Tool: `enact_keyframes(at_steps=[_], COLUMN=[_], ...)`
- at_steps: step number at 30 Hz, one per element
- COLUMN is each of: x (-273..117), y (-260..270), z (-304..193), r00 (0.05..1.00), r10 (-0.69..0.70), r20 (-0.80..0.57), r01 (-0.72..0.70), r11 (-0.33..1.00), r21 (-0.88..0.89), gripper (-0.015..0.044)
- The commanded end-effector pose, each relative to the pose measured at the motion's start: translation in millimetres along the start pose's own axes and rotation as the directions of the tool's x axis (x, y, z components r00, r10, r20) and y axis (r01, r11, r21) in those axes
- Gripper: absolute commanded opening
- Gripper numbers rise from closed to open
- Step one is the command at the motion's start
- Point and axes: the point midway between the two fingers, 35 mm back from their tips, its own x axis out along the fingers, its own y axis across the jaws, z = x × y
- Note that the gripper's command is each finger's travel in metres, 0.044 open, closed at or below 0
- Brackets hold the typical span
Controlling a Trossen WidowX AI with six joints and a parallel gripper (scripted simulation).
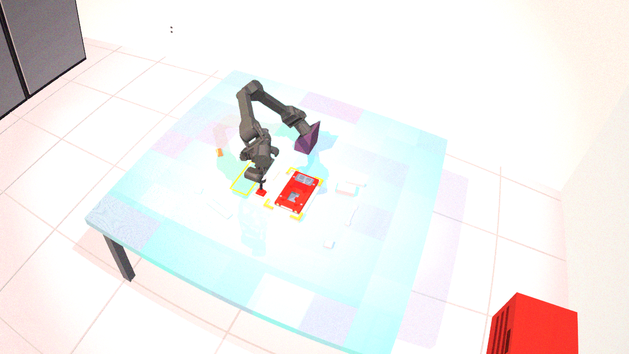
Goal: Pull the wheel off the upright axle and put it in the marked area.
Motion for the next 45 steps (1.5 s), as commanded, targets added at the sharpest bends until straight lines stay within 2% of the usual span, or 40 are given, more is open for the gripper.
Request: enact_keyframes(at_steps=[1,3,32,45], x=[-15.3,-7.1,-16.0,3.2], y=[0.0,0.1,-59.3,-60.9], z=[-0.1,0.2,86.5,88.5], r00=[1.000,1.000,1.000,1.000], r10=[-0.001,0.003,-0.004,-0.003], r20=[-0.003,-0.001,0.000,0.002], r01=[0.001,-0.003,0.004,0.003], r11=[1.000,1.000,1.000,1.000], r21=[0.005,0.000,0.002,0.003], gripper=[0.0000,0.0000,0.0000,0.0000])
